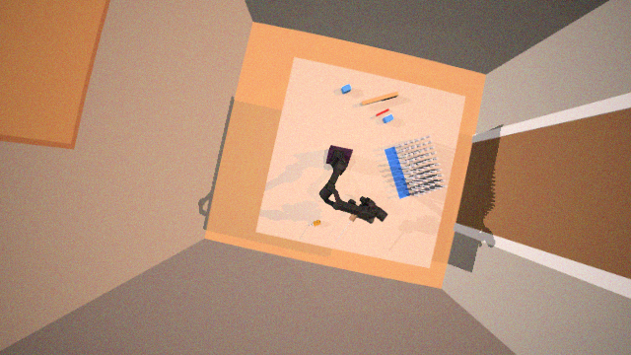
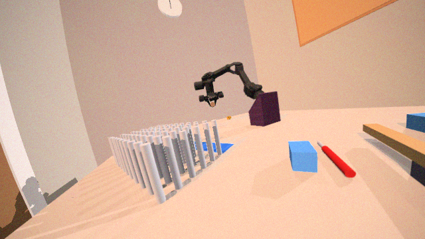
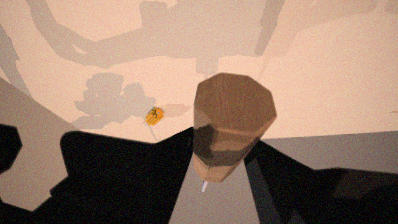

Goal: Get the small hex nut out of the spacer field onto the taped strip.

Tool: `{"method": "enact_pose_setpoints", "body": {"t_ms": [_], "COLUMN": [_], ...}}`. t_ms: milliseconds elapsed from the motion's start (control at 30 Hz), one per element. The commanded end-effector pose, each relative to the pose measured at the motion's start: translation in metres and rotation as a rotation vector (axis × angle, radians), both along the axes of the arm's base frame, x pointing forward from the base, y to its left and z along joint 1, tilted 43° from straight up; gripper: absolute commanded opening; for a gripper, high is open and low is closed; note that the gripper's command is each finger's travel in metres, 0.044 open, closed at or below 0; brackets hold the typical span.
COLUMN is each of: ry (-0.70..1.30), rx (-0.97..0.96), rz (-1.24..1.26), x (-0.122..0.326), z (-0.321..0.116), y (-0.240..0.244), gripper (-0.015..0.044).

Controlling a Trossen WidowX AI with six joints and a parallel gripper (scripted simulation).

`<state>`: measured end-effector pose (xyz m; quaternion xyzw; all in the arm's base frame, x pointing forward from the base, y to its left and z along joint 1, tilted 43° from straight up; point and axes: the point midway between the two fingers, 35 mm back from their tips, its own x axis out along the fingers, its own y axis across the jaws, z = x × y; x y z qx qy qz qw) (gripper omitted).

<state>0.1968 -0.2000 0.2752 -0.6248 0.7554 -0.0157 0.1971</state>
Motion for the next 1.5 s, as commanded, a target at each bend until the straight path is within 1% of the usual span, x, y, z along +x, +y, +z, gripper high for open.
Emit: {"method": "enact_pose_setpoints", "body": {"t_ms": [0, 167, 1100, 1367, 1467], "ry": [-0.005, -0.027, -0.958, -1.174, -1.227], "rx": [-0.028, -0.028, 0.100, 0.176, 0.193], "rz": [0.001, -0.002, -0.196, -0.236, -0.255], "x": [-0.007, -0.007, 0.026, 0.046, 0.049], "z": [0.016, 0.016, -0.021, -0.033, -0.035], "y": [0.007, 0.008, 0.032, 0.048, 0.051], "gripper": [0.0000, 0.0000, 0.0000, 0.0000, 0.0000]}}
